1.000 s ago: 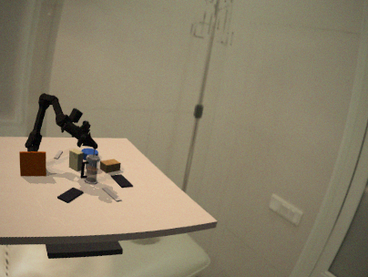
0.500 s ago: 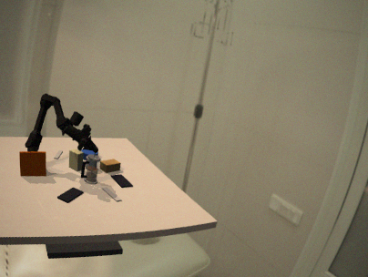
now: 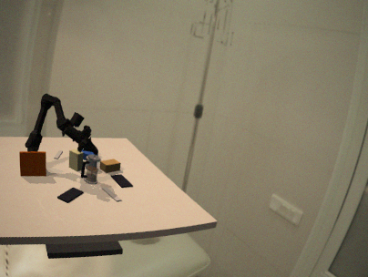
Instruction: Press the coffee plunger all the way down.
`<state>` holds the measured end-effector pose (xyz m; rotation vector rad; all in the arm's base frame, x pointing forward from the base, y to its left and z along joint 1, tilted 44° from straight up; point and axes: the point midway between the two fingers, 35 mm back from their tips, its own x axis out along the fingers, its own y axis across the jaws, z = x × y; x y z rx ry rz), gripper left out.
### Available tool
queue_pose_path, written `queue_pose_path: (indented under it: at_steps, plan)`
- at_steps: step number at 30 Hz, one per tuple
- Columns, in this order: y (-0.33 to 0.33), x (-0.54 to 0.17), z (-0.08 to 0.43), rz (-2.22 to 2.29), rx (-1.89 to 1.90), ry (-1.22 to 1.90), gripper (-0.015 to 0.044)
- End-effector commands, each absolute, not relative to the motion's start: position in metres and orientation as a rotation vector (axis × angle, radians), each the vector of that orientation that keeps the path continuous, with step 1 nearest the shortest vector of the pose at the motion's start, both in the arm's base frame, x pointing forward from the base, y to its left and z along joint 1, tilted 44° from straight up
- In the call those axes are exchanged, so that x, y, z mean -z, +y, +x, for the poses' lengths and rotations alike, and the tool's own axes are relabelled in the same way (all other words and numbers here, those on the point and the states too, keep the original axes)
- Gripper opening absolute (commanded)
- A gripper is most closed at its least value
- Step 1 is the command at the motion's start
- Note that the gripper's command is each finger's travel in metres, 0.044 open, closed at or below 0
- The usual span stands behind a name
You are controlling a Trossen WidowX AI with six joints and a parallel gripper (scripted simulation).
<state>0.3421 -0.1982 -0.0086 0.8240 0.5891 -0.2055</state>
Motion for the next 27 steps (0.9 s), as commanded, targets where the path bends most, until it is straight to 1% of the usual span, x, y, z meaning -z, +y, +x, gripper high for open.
queue_pose_path:
  at_steps: [1, 27]
  plan:
    - [-0.1925, 0.0151, 0.3425, 0.844, 0.193, 0.61, 0.0125]
    - [-0.1981, 0.011, 0.3435, 0.831, 0.202, 0.597, 0.0125]
